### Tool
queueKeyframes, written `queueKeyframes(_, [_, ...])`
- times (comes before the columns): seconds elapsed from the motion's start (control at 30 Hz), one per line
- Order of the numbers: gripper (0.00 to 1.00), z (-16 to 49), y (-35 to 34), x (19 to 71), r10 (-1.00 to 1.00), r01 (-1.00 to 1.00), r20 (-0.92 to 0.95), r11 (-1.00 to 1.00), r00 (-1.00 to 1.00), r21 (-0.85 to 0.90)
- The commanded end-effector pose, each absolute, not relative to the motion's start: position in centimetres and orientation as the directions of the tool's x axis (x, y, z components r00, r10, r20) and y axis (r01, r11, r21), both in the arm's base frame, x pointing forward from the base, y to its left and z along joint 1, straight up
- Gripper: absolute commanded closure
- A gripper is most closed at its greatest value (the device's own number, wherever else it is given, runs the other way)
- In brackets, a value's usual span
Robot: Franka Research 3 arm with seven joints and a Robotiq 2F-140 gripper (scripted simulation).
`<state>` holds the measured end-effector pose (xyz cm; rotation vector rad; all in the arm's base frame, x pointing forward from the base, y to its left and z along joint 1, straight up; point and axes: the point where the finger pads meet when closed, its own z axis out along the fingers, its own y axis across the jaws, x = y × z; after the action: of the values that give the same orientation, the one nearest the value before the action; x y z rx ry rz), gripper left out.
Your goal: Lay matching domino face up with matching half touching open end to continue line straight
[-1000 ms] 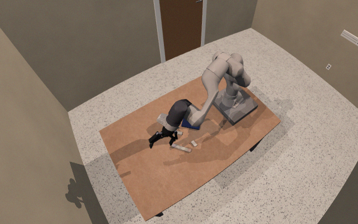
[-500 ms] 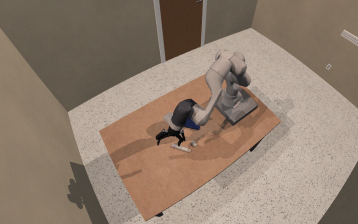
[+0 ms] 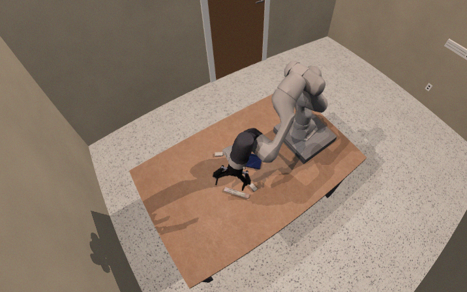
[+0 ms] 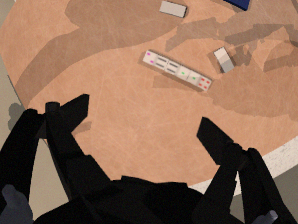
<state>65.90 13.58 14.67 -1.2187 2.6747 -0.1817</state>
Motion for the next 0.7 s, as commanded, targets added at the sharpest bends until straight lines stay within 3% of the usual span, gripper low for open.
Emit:
queueKeyframes(0.0, [0.00,14.6,13.6,65.4,-0.666,-0.643,-0.141,0.745,-0.732,-0.178])
queueKeyframes(0.07, [0.00,13.2,13.9,62.3,-0.560,-0.547,-0.129,0.828,-0.818,-0.126])
queueKeyframes(0.33, [0.00,13.2,13.9,62.3,-0.560,-0.547,-0.129,0.828,-0.818,-0.126])
queueKeyframes(0.37, [0.00,12.0,14.1,59.4,-0.452,-0.445,-0.107,0.892,-0.886,-0.082])
queueKeyframes(0.6, [0.00,12.0,14.1,59.4,-0.452,-0.445,-0.107,0.892,-0.886,-0.082])
queueKeyframes(0.67, [0.00,11.0,14.3,56.7,-0.349,-0.346,-0.080,0.937,-0.934,-0.050])
